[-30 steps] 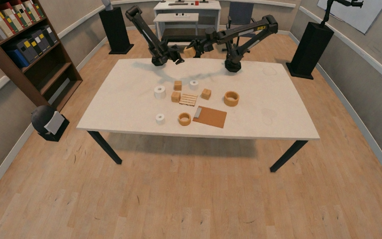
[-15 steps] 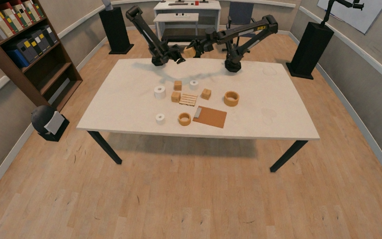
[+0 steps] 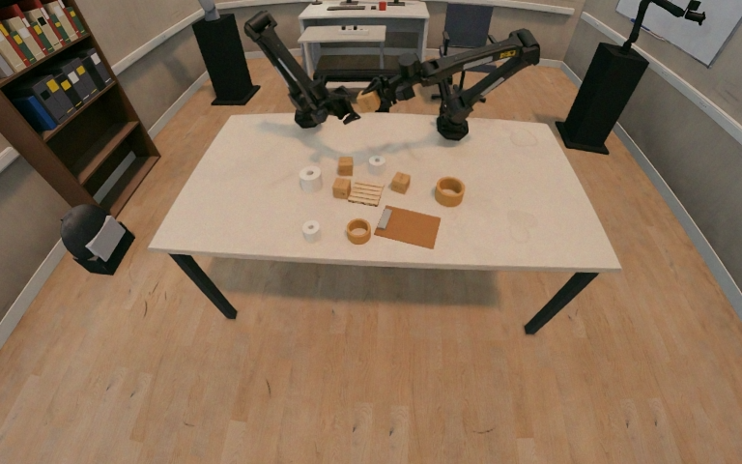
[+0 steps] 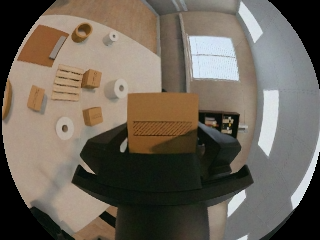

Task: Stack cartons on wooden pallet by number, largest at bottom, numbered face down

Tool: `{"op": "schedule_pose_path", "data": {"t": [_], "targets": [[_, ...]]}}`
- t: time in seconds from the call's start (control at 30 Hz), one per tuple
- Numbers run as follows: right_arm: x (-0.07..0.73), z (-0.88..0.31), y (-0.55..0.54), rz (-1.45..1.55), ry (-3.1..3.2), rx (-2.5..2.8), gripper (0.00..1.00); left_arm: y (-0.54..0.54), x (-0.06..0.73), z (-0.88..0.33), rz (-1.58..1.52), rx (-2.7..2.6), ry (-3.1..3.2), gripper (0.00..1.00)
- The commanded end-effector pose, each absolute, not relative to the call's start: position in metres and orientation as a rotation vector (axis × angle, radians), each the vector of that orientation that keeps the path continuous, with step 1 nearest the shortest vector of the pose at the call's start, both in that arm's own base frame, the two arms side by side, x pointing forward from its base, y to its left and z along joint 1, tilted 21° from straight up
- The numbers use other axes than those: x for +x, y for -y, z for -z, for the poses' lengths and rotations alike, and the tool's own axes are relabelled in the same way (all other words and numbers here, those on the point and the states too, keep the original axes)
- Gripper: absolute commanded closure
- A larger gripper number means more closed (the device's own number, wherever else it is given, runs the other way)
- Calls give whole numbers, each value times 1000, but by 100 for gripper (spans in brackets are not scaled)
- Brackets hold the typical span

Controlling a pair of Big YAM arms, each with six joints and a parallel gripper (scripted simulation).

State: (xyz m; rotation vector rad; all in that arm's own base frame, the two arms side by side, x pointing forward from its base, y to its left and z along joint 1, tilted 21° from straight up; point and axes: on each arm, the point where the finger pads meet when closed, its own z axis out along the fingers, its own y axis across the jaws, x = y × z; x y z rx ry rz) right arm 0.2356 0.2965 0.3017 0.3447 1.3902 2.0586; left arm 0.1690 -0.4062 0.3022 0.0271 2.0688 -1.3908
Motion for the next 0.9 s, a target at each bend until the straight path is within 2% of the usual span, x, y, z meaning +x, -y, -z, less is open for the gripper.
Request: {"op": "schedule_pose_path", "data": {"t": [0.0, 0.6, 0.87], "targets": [[236, -318, -294, -2094, -1328, 342, 0, 412, 170, -324, 1428, 21, -2034, 46], [240, -333, -291, -2108, -1275, 337, 0, 411, 171, -327, 1438, 16, -2019, 46], [294, -333, -274, -1808, -1300, 321, 0, 339, 188, -275, 1365, 22, -2036, 46]]}}
